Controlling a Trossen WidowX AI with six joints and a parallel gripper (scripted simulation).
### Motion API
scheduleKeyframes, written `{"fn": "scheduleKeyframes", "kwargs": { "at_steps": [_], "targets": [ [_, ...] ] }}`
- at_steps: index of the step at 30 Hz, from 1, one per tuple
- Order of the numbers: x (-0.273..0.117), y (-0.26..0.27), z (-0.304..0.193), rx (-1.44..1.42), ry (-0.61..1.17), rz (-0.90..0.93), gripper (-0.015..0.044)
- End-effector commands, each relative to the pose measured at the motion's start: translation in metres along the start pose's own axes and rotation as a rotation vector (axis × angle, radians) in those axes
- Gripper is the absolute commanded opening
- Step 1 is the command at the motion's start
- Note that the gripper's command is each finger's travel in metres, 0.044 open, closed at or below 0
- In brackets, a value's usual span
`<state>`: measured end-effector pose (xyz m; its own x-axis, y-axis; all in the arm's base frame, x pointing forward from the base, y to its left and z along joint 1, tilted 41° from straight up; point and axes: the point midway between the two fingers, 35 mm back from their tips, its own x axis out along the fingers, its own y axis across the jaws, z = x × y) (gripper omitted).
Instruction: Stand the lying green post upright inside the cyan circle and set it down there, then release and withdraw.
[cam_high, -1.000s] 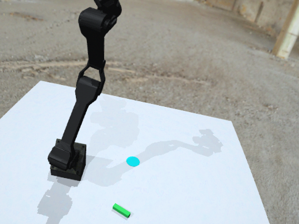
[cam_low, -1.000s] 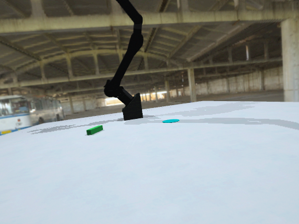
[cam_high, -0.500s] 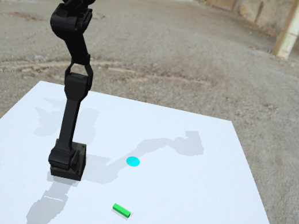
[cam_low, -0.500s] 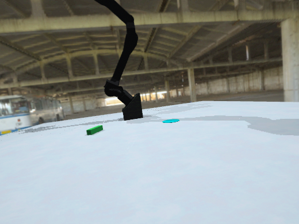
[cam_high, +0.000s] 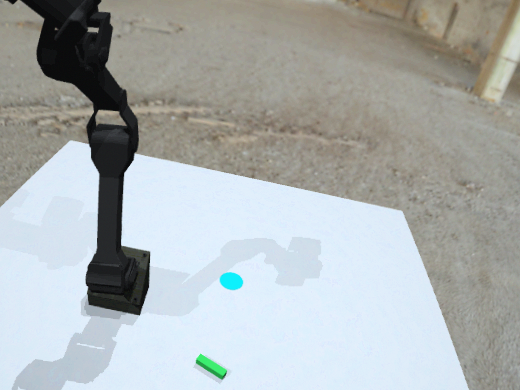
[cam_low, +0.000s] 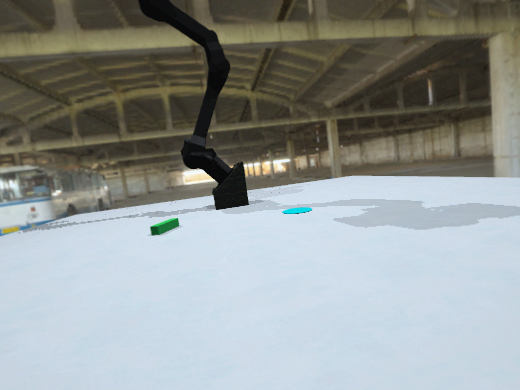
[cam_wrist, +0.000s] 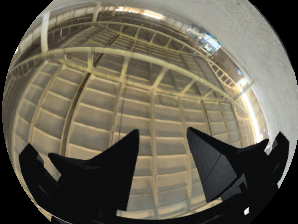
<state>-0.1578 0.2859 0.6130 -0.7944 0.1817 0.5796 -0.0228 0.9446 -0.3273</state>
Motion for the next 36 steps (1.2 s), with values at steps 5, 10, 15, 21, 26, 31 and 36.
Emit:
{"fn": "scheduleKeyframes", "kwargs": {
  "at_steps": [5,10,15,21,26,31,36],
  "targets": [
    [0.009,-0.083,0.005,-0.151,0.022,-0.2,0.0233],
    [0.007,-0.128,0.008,-0.227,0.042,-0.315,0.0233],
    [0.0,-0.172,0.012,-0.301,0.071,-0.429,0.0233],
    [-0.015,-0.223,0.015,-0.387,0.118,-0.566,0.0233],
    [-0.032,-0.262,0.018,-0.456,0.166,-0.678,0.0233],
    [-0.055,-0.3,0.02,-0.522,0.224,-0.789,0.0233],
    [-0.081,-0.333,0.021,-0.585,0.291,-0.897,0.0233]
  ]
}}
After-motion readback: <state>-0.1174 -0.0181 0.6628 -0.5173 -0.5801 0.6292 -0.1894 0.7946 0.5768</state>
